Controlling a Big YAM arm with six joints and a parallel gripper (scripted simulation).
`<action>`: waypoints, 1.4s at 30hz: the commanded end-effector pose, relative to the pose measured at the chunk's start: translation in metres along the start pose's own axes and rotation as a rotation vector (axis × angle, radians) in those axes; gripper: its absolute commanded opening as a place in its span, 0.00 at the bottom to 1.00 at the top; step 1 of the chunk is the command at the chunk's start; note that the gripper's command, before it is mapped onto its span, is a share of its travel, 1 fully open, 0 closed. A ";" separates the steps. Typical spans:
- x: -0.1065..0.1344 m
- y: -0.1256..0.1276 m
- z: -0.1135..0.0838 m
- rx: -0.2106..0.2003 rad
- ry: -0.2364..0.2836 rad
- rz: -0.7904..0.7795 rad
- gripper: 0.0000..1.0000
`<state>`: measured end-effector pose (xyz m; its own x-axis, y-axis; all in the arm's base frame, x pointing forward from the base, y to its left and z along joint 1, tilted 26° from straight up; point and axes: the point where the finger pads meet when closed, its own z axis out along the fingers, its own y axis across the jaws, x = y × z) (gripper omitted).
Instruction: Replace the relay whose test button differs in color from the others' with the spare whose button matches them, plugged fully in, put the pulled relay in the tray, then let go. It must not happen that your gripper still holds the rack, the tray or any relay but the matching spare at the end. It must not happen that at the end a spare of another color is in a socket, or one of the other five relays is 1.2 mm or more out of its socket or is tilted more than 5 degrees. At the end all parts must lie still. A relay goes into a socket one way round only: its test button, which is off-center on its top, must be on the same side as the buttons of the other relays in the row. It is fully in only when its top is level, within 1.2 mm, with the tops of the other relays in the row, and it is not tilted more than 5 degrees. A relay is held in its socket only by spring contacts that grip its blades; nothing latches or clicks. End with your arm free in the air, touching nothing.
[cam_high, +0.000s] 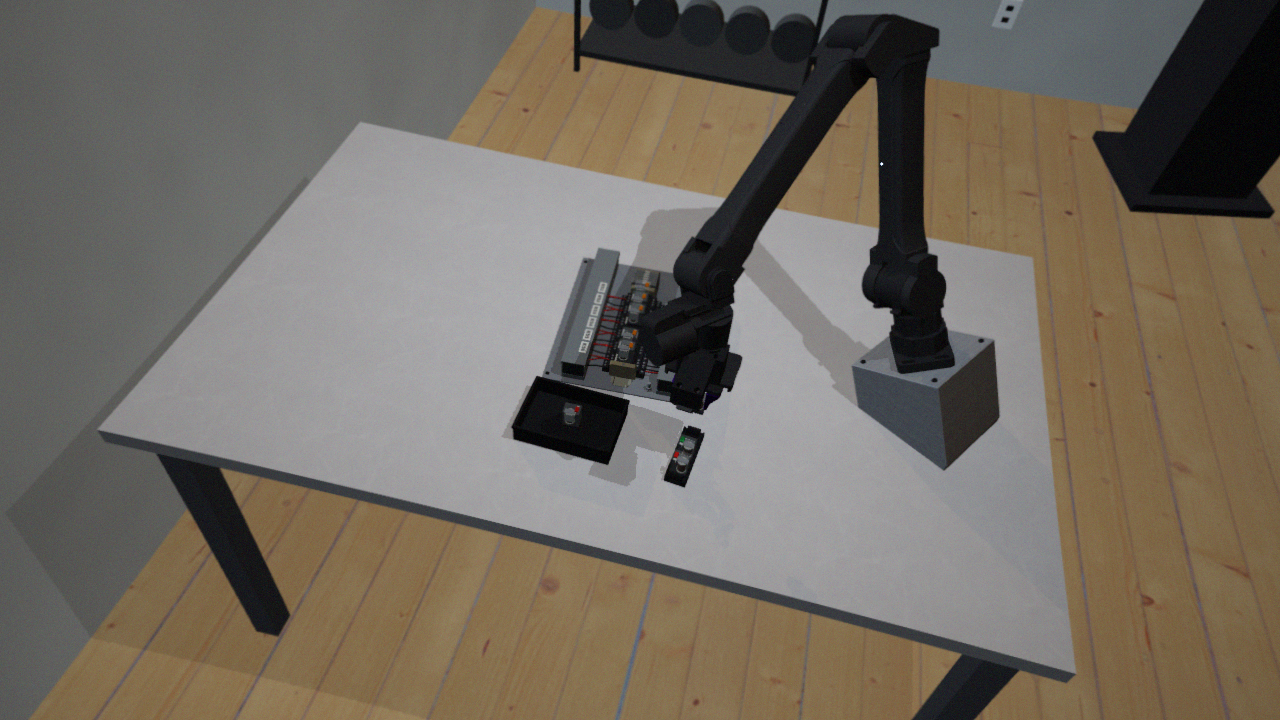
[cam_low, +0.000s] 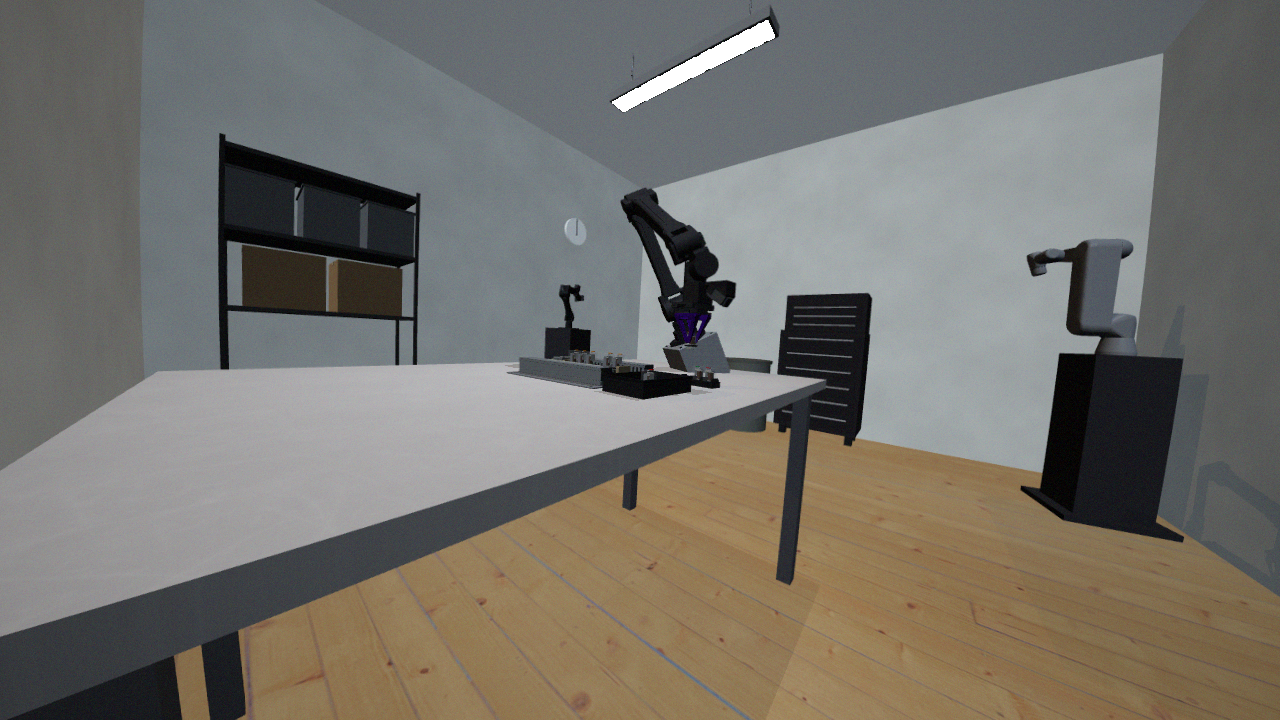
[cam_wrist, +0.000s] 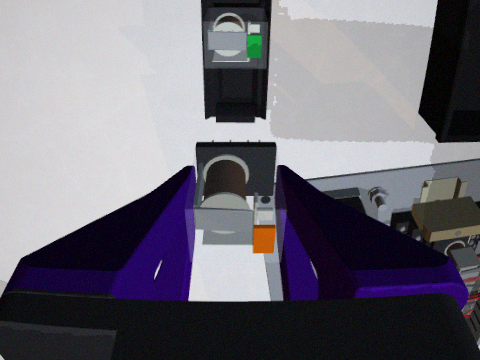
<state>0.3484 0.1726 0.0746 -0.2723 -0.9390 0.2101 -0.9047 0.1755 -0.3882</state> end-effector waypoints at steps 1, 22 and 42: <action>-0.006 -0.007 -0.007 0.012 -0.014 0.019 0.00; 0.007 -0.023 -0.013 0.022 -0.023 0.021 0.00; 0.066 -0.088 -0.025 0.041 -0.033 0.026 0.00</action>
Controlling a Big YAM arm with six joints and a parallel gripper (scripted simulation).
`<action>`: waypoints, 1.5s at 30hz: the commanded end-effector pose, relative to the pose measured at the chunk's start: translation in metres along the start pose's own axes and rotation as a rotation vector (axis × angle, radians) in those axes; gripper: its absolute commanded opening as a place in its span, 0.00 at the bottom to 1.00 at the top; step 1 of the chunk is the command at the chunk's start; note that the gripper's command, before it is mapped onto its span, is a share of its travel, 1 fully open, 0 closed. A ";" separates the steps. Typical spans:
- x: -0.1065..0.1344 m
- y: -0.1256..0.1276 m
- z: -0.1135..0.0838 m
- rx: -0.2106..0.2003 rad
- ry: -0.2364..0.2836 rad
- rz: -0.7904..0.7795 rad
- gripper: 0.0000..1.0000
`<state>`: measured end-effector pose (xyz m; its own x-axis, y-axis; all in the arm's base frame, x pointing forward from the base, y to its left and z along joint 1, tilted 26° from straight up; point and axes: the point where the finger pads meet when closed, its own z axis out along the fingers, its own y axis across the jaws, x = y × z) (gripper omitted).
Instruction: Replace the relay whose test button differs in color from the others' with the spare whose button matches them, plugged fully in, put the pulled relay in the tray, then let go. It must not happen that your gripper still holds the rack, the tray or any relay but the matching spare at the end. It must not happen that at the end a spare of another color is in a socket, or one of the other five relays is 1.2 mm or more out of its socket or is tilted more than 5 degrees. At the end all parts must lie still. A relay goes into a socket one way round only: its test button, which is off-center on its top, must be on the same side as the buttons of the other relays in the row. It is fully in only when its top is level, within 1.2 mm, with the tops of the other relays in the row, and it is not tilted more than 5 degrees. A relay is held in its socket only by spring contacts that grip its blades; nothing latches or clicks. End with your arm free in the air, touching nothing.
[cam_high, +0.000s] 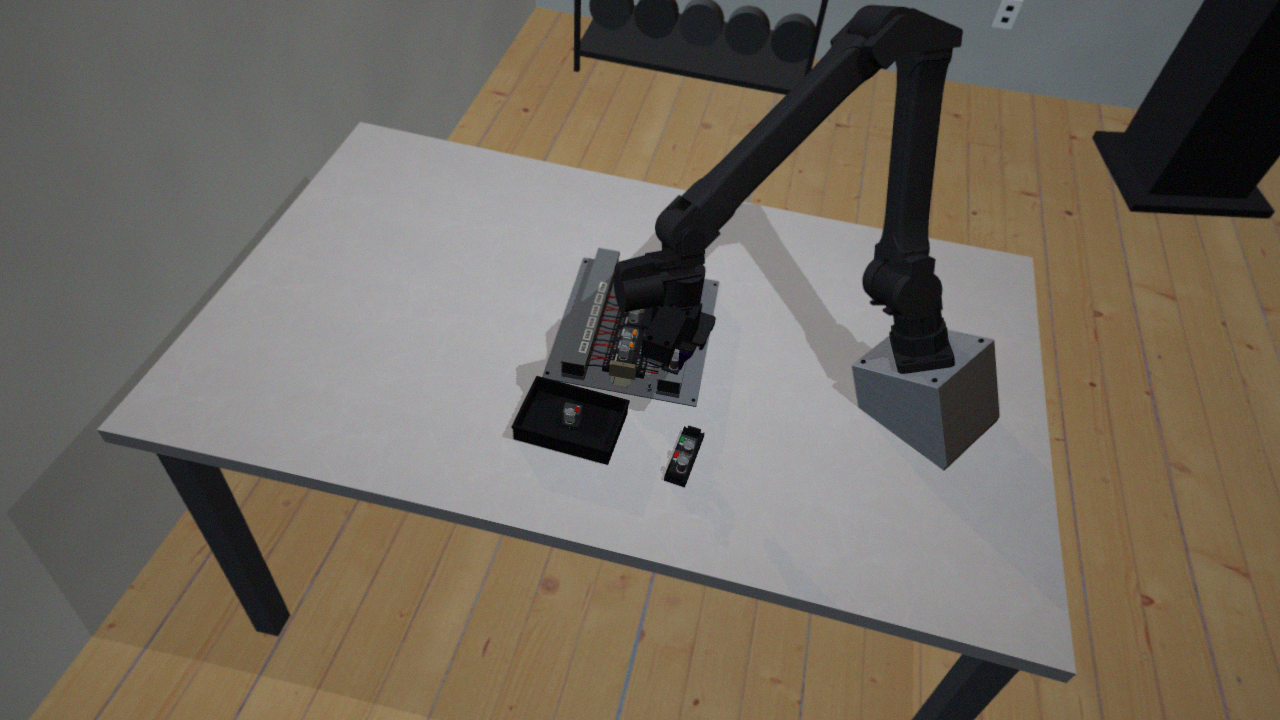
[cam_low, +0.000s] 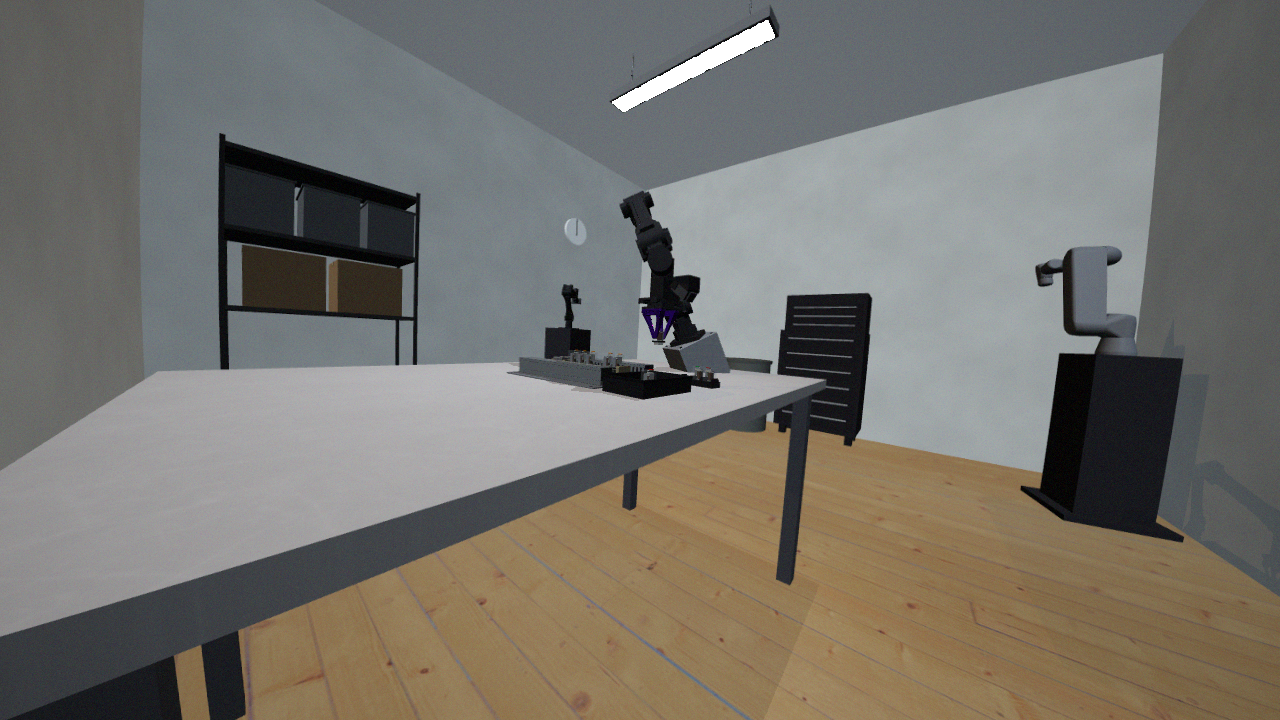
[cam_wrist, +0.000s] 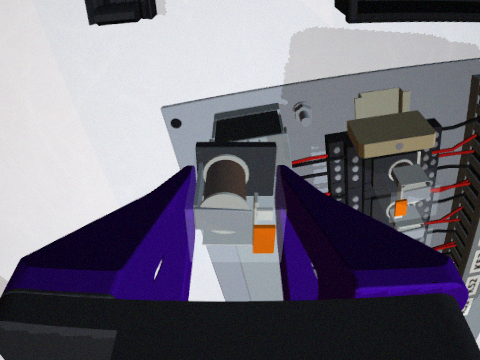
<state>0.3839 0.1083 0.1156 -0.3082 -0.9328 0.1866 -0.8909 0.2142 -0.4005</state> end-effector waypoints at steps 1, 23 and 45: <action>0.005 -0.029 -0.019 0.036 -0.026 -0.017 0.00; 0.083 -0.101 -0.018 0.027 -0.009 -0.027 0.00; 0.108 -0.122 -0.012 0.012 -0.001 -0.034 0.00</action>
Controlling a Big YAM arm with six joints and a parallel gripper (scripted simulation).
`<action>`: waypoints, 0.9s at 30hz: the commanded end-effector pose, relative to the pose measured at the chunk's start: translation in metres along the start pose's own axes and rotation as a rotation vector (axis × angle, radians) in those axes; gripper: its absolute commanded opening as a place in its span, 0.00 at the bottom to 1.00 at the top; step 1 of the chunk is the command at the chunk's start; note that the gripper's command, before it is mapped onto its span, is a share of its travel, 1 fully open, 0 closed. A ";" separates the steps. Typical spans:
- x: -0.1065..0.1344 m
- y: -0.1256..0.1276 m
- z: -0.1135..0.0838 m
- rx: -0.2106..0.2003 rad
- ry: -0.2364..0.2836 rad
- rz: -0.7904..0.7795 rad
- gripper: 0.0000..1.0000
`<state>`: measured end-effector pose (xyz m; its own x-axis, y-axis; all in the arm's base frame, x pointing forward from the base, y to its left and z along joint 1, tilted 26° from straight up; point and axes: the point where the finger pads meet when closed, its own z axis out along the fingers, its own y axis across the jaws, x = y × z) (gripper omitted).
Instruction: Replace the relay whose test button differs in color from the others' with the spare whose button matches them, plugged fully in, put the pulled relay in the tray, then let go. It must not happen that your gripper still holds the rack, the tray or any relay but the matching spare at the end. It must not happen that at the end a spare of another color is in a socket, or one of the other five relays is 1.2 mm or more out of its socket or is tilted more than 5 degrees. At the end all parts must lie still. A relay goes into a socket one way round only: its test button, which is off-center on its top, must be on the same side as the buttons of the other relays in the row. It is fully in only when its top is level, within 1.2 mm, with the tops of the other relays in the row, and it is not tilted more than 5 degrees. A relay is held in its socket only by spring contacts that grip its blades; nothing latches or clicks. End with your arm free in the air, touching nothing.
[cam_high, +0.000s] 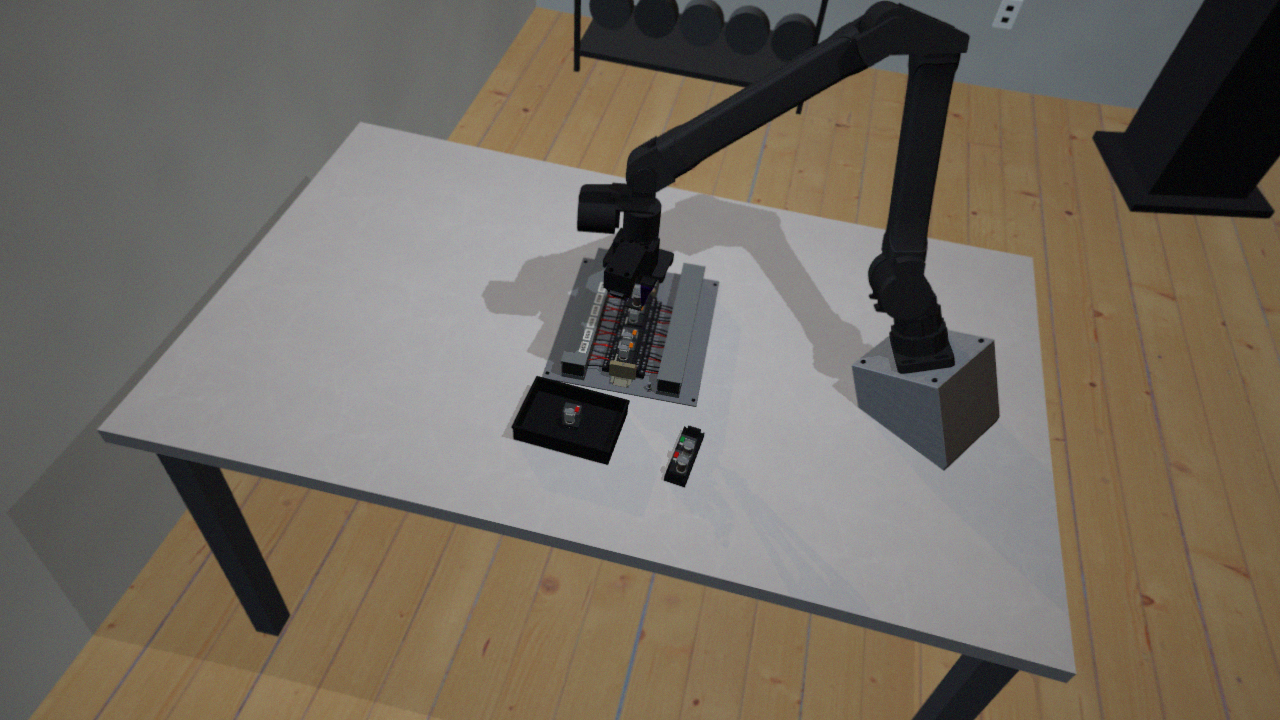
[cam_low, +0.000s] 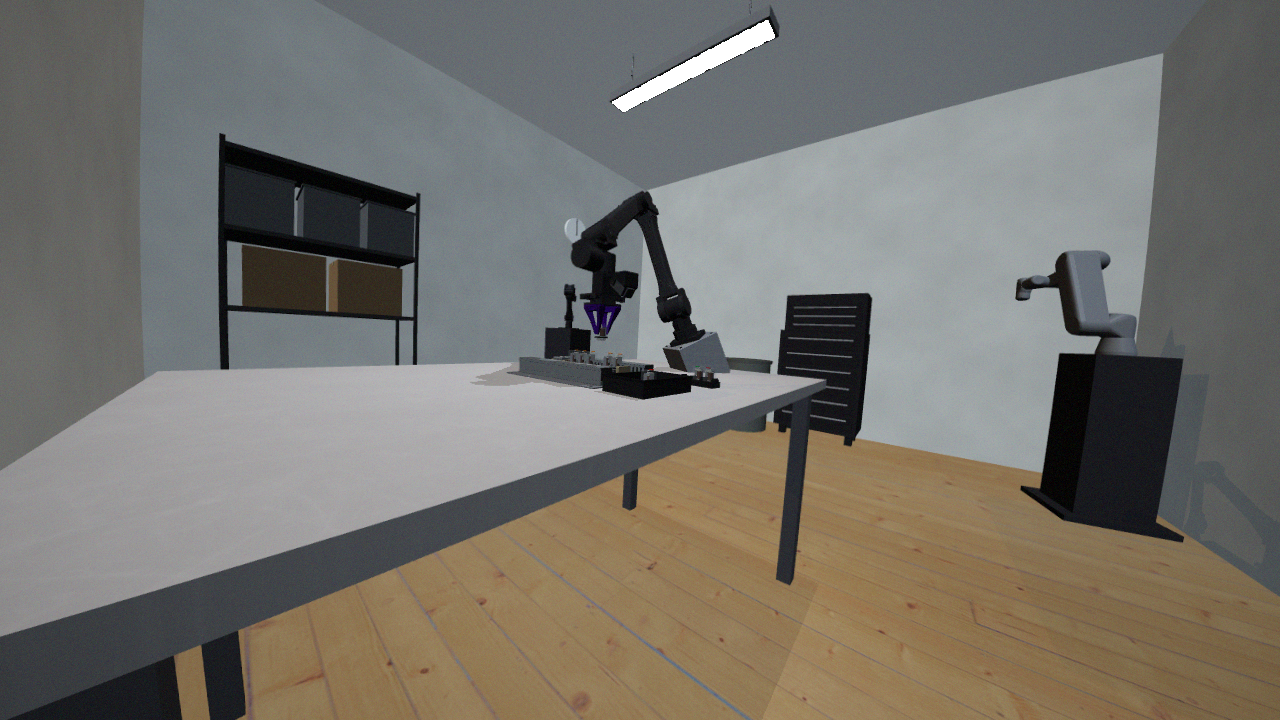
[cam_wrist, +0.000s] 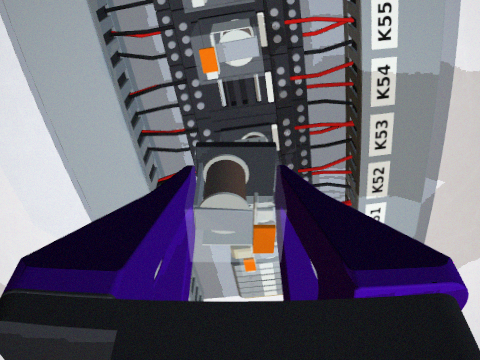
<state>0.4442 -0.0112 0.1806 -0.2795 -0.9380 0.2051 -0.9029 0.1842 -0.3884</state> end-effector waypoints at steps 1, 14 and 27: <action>0.004 -0.017 -0.010 0.020 -0.006 0.001 0.00; 0.002 -0.019 -0.013 0.029 -0.010 0.000 0.00; 0.002 -0.019 -0.014 0.031 -0.011 0.000 0.00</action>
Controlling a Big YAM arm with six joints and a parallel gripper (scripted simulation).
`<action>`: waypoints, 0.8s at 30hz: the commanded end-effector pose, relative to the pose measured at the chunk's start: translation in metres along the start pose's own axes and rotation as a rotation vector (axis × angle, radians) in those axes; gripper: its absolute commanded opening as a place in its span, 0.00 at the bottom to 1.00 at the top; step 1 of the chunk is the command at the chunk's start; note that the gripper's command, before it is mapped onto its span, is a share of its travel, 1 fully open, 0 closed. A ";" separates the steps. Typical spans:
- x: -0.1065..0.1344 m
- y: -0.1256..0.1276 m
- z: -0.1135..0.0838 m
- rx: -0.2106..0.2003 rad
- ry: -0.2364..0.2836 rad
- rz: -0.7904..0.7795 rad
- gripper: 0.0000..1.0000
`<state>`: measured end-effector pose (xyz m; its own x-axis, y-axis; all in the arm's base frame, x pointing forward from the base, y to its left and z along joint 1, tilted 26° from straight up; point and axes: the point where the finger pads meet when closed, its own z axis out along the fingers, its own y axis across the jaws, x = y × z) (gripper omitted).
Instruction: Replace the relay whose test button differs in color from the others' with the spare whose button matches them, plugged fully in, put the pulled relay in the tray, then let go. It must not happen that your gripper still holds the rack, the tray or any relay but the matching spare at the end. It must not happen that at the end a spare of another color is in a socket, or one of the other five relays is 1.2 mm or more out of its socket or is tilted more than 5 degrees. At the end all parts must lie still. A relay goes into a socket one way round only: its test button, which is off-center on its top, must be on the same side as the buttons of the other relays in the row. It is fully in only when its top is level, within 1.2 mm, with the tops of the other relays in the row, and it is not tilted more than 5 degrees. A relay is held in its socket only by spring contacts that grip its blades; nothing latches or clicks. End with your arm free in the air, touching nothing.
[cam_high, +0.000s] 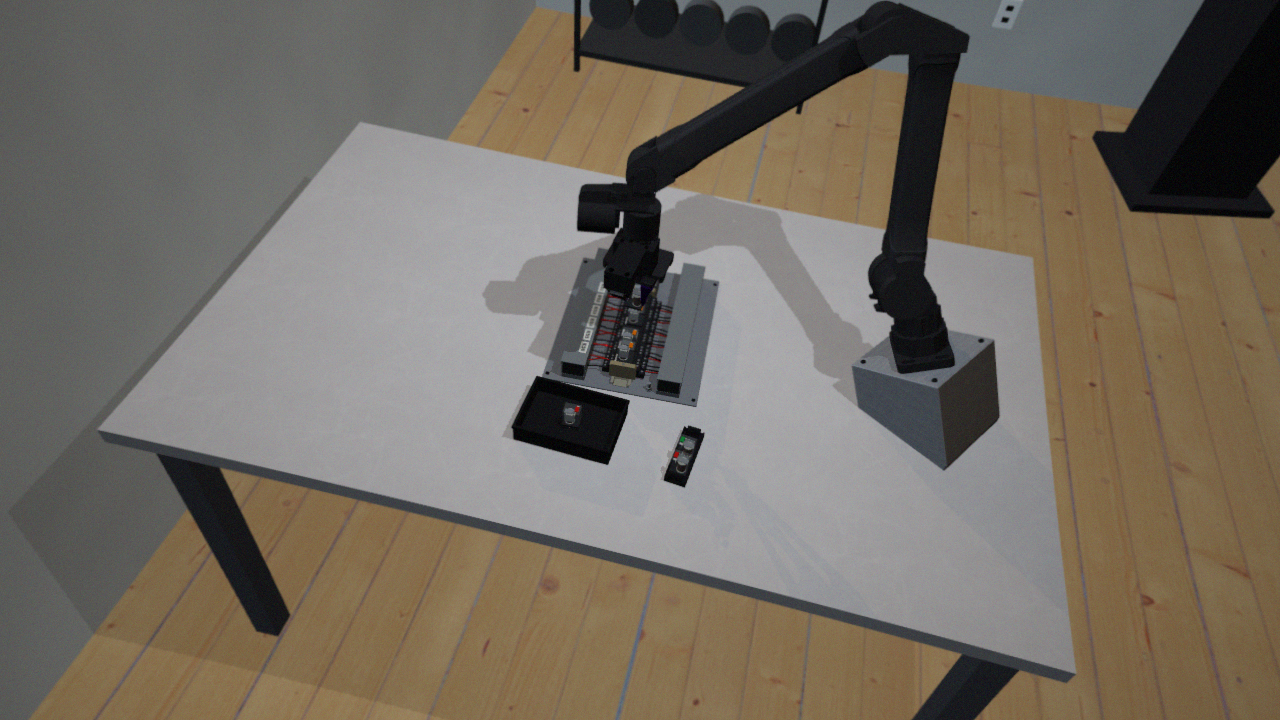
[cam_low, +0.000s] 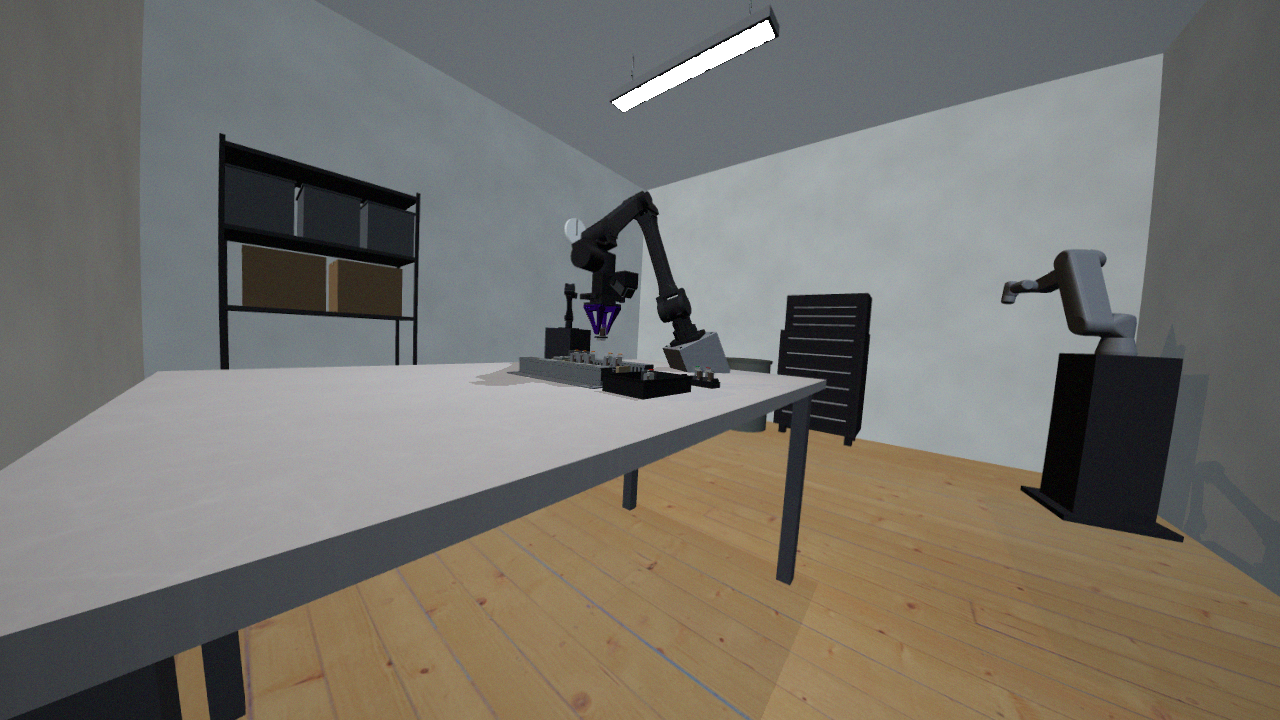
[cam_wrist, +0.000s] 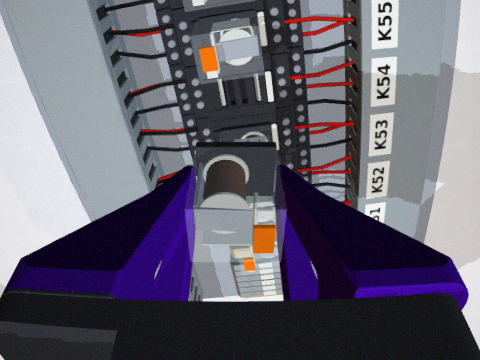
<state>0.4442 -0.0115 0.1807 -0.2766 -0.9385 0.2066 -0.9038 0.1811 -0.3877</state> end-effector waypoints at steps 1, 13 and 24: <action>0.002 -0.019 -0.014 0.031 -0.011 0.003 0.00; 0.002 -0.019 -0.014 0.031 -0.012 0.060 0.00; 0.002 -0.019 -0.014 0.030 -0.016 0.363 0.00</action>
<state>0.4442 -0.0113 0.1806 -0.4480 -0.8852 0.1252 -0.8323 0.3619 -0.4199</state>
